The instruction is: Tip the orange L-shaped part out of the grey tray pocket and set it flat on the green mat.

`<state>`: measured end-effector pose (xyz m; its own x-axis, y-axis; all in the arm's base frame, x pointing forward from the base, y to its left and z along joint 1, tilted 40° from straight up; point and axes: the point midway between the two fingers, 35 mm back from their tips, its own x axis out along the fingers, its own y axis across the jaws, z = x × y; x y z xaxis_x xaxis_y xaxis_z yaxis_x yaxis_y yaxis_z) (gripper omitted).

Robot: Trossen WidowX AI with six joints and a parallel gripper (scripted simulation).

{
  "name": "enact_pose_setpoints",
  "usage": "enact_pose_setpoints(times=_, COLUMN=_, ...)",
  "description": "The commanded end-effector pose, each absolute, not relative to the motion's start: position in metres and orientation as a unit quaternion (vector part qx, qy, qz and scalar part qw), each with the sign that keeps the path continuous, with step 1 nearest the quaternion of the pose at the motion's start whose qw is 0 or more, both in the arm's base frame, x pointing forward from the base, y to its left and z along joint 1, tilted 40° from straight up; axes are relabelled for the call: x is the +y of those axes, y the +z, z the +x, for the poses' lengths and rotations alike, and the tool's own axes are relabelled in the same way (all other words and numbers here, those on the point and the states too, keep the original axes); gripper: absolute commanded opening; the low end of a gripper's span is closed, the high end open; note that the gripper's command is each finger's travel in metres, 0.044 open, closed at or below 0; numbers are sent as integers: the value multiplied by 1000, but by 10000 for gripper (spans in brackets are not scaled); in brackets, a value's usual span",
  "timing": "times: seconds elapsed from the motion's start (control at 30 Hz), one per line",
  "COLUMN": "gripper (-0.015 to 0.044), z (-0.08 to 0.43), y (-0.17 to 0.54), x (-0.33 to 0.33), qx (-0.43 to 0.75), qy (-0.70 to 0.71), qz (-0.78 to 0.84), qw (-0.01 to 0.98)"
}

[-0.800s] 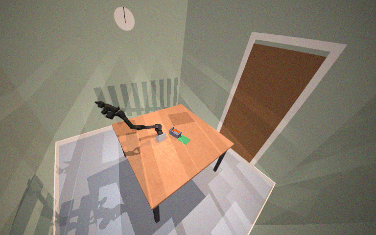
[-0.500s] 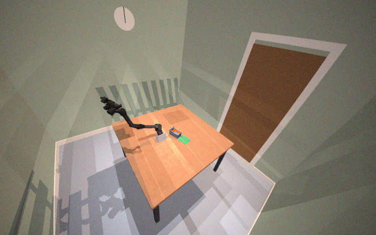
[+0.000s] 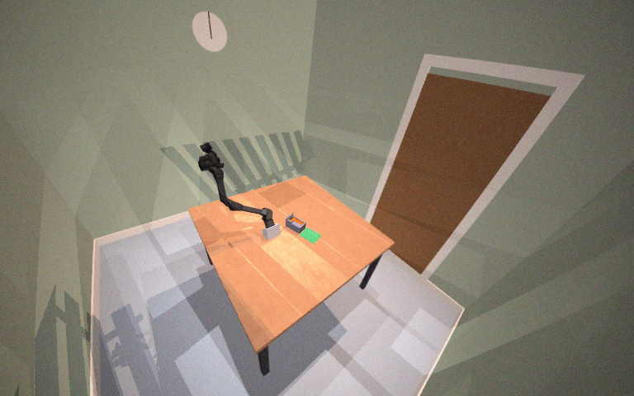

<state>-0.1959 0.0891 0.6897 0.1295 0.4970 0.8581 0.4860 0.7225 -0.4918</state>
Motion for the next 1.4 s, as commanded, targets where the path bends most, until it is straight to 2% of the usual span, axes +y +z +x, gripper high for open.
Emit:
enact_pose_setpoints(times=0.0, gripper=180, z=-121, y=696, x=79, qx=-596, qy=7, qz=-370, qw=713)
enact_pose_setpoints(times=0.33, gripper=180, z=29, y=676, x=62, qx=-441, qy=29, qz=-334, qw=832)
enact_pose_setpoints(times=0.6, gripper=180, z=152, y=621, x=31, qx=-277, qy=33, qz=-336, qw=900)
enact_pose_setpoints(times=0.83, gripper=180, z=240, y=544, x=-4, qx=-115, qy=52, qz=-320, qw=939)
enact_pose_setpoints(times=1.1, gripper=180, z=305, y=429, x=-49, qx=82, qy=81, qz=-265, qw=957)
enact_pose_setpoints(times=1.37, gripper=180, z=322, y=293, x=-84, qx=286, qy=130, qz=-177, qw=933)
